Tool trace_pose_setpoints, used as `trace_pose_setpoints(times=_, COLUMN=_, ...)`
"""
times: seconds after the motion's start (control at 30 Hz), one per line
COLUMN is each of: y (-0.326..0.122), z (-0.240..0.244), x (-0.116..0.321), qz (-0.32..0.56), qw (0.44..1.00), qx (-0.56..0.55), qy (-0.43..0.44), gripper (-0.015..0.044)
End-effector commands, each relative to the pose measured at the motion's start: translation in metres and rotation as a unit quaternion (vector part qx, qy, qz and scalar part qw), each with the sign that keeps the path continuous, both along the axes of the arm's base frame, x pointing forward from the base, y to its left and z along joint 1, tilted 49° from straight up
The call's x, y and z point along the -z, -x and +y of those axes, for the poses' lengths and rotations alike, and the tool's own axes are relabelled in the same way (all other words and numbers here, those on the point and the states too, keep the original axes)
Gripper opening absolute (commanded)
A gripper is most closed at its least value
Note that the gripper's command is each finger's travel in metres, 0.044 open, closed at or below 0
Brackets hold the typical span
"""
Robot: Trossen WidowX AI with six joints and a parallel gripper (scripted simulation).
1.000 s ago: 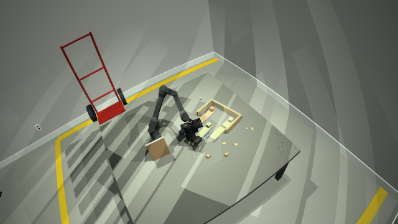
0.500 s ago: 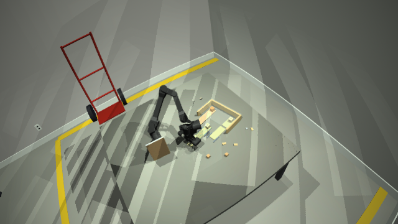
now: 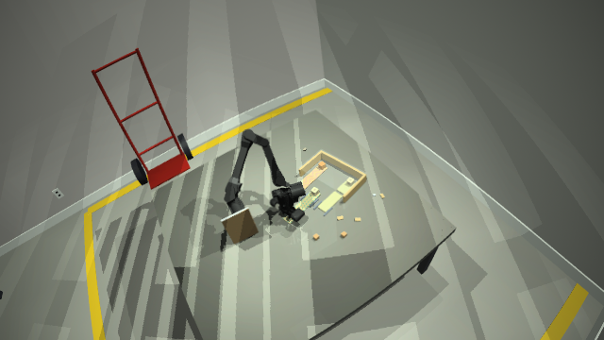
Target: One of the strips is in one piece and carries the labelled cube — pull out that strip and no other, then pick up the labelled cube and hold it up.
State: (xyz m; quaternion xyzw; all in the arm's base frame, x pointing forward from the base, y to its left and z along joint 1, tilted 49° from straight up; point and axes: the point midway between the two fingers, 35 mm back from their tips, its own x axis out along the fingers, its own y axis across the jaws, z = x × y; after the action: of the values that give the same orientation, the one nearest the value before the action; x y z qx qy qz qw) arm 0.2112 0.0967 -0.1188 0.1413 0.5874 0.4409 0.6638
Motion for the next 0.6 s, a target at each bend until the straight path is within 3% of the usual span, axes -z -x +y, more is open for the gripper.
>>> trace_pose_setpoints(times=0.0, y=0.009, z=0.002, x=0.003, qz=0.011, qw=1.0, qx=-0.007, qy=0.002, gripper=0.0)
trace_pose_setpoints(times=0.43, y=0.009, z=0.002, x=0.003, qz=0.011, qw=1.0, qx=-0.007, qy=0.002, gripper=0.0)
trace_pose_setpoints(times=0.57, y=-0.004, z=-0.02, x=-0.016, qz=0.006, qw=1.0, qx=-0.004, qy=0.004, gripper=0.0)
